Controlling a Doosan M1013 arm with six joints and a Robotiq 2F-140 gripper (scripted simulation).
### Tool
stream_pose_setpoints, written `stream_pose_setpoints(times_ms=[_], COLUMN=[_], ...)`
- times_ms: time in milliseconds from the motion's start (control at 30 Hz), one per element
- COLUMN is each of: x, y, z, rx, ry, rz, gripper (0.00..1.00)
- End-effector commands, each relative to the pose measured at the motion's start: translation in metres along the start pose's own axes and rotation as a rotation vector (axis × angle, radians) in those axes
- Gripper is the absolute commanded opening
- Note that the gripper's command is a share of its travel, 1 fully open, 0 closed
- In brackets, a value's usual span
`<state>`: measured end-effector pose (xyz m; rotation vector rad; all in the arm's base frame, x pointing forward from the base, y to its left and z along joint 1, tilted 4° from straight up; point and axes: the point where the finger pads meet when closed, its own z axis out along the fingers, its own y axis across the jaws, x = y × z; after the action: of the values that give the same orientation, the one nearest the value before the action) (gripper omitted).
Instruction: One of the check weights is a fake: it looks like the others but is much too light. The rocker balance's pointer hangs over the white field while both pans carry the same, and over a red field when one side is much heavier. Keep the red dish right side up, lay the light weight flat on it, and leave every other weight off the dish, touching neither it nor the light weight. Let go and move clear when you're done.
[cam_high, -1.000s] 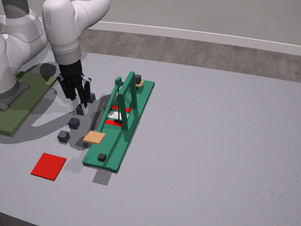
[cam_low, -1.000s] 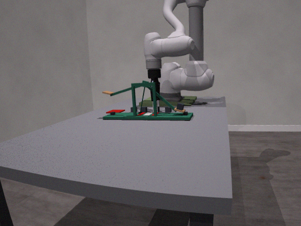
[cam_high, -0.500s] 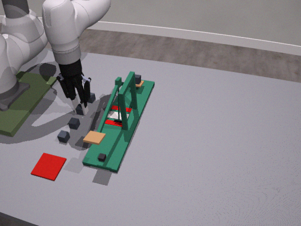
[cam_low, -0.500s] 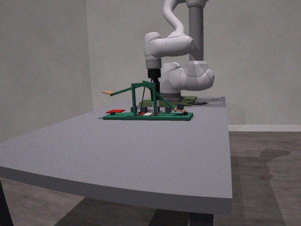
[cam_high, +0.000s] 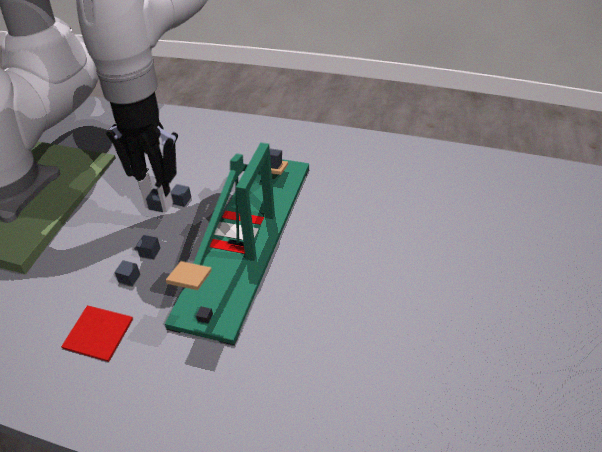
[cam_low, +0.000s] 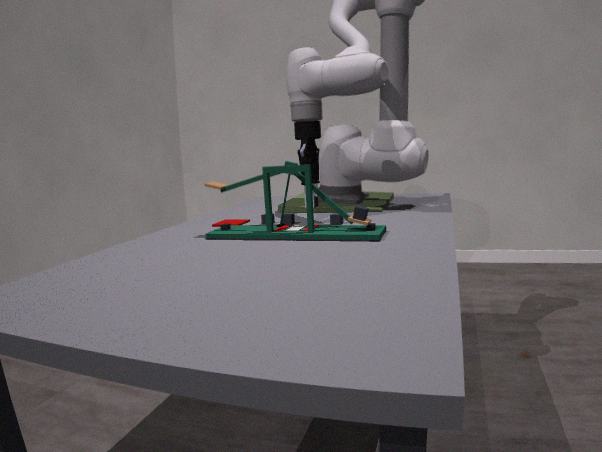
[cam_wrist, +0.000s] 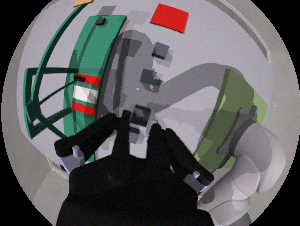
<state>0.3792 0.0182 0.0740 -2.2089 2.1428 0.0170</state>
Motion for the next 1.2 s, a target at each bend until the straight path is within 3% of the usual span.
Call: stream_pose_setpoints(times_ms=[0, 600, 800, 1167], x=[0.000, 0.006, 0.026, 0.113], y=[0.000, 0.000, 0.000, -0.002], z=[-0.017, -0.024, -0.038, -0.097], rx=[-0.001, -0.001, -0.001, -0.001], ry=[0.000, 0.000, 0.000, 0.000], rz=[0.000, -0.017, -0.017, -0.017], gripper=[0.24, 0.24, 0.24, 0.24])
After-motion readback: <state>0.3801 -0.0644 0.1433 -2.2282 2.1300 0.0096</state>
